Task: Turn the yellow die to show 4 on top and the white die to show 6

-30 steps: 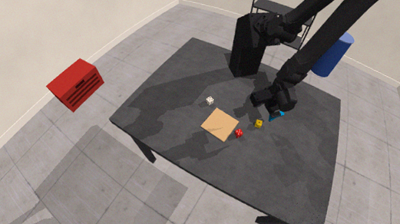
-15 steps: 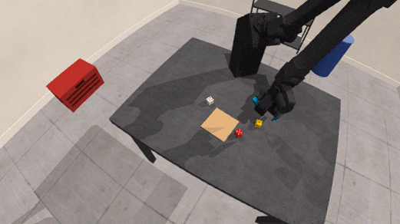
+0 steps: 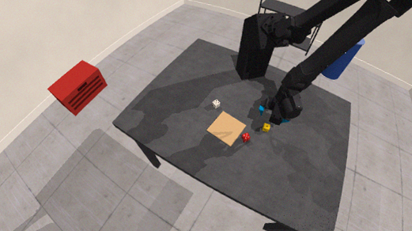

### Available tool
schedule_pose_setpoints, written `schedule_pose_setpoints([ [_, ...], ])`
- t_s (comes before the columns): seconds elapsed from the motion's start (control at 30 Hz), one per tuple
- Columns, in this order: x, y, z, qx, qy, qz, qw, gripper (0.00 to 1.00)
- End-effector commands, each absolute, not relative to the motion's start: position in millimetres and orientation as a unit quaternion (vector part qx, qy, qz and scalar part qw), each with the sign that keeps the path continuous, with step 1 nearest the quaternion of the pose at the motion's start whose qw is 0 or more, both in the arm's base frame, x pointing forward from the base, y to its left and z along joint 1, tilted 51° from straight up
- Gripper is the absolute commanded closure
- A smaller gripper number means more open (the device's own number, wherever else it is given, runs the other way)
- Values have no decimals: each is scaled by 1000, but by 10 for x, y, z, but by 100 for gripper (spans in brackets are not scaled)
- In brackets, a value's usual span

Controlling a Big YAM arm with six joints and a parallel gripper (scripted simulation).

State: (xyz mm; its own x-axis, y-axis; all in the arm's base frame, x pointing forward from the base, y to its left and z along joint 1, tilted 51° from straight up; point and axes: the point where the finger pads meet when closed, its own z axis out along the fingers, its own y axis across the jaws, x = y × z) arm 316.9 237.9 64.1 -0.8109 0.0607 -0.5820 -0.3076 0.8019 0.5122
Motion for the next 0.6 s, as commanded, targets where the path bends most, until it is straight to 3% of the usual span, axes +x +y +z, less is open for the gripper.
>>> schedule_pose_setpoints([
  [0.0,3193,2431,673,-108,893,300,318,56],
  [0.57,3185,2426,683,-106,892,302,319,56],
])
